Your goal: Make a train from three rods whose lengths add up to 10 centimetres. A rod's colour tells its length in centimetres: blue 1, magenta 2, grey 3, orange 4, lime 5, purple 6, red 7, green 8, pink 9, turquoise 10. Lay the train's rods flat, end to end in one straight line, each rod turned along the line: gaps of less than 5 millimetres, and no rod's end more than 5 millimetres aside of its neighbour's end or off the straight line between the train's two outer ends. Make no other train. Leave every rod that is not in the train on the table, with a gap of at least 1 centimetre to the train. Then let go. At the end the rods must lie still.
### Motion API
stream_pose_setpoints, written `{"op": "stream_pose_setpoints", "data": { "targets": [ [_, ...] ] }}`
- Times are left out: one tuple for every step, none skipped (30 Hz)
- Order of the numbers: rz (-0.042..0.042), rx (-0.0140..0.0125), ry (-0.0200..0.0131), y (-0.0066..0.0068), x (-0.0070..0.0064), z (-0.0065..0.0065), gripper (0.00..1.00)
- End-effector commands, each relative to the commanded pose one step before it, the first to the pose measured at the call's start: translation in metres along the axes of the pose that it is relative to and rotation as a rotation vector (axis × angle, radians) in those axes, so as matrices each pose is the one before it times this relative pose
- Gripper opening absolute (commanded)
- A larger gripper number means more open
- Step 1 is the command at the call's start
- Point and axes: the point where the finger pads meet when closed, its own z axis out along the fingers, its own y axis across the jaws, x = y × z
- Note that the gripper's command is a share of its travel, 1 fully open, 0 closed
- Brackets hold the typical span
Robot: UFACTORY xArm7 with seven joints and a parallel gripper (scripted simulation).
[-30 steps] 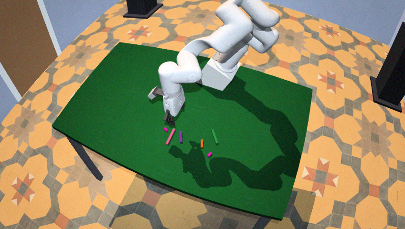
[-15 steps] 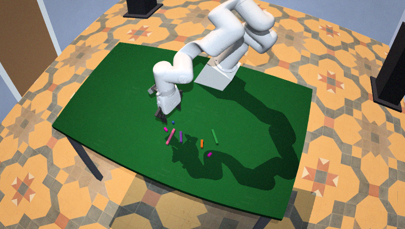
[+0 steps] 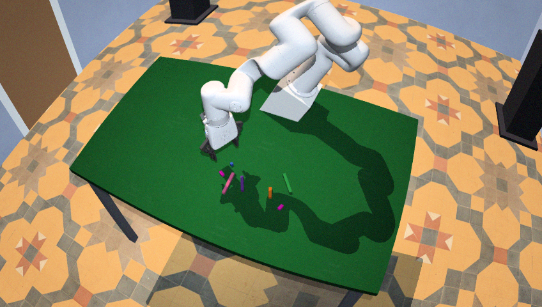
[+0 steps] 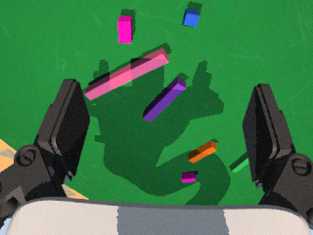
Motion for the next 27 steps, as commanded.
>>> {"op": "stream_pose_setpoints", "data": {
  "targets": [
    [0.01449,0.01031,-0.00225,-0.00477,0.00080,-0.00020,1.00],
    [0.00000,0.00000,0.00000,0.00000,0.00000,0.00000,1.00],
    [0.00000,0.00000,0.00000,0.00000,0.00000,0.00000,1.00],
    [0.00000,0.00000,0.00000,0.00000,0.00000,0.00000,1.00],
    [0.00000,0.00000,0.00000,0.00000,0.00000,0.00000,1.00],
    [0.06856,0.00340,-0.00116,0.00157,0.01136,0.00665,1.00],
    [0.05740,0.00273,-0.00041,0.00103,0.00969,0.00553,1.00],
    [0.00000,0.00000,0.00000,0.00000,0.00000,0.00000,1.00],
    [0.00000,0.00000,0.00000,0.00000,0.00000,0.00000,1.00],
    [0.00000,0.00000,0.00000,0.00000,0.00000,0.00000,1.00],
    [0.00000,0.00000,0.00000,0.00000,0.00000,0.00000,1.00],
    [0.00000,0.00000,0.00000,0.00000,0.00000,0.00000,1.00],
    [0.00000,0.00000,0.00000,0.00000,0.00000,0.00000,1.00],
    [0.00000,0.00000,0.00000,0.00000,0.00000,0.00000,1.00],
    [0.00000,0.00000,0.00000,0.00000,0.00000,0.00000,1.00],
    [0.00000,0.00000,0.00000,0.00000,0.00000,0.00000,1.00],
    [0.00000,0.00000,0.00000,0.00000,0.00000,0.00000,1.00],
    [0.04667,0.00216,0.00004,0.00064,0.00799,0.00447,1.00],
    [0.03657,0.00167,0.00027,0.00037,0.00633,0.00349,1.00],
    [0.00000,0.00000,0.00000,0.00000,0.00000,0.00000,1.00],
    [0.00000,0.00000,0.00000,0.00000,0.00000,0.00000,1.00],
    [0.00000,0.00000,0.00000,0.00000,0.00000,0.00000,1.00],
    [0.00000,0.00000,0.00000,0.00000,0.00000,0.00000,1.00],
    [0.00000,0.00000,0.00000,0.00000,0.00000,0.00000,1.00],
    [0.00000,0.00000,0.00000,0.00000,0.00000,0.00000,1.00],
    [0.00000,0.00000,0.00000,0.00000,0.00000,0.00000,1.00],
    [0.00000,0.00000,0.00000,0.00000,0.00000,0.00000,1.00]
  ]
}}
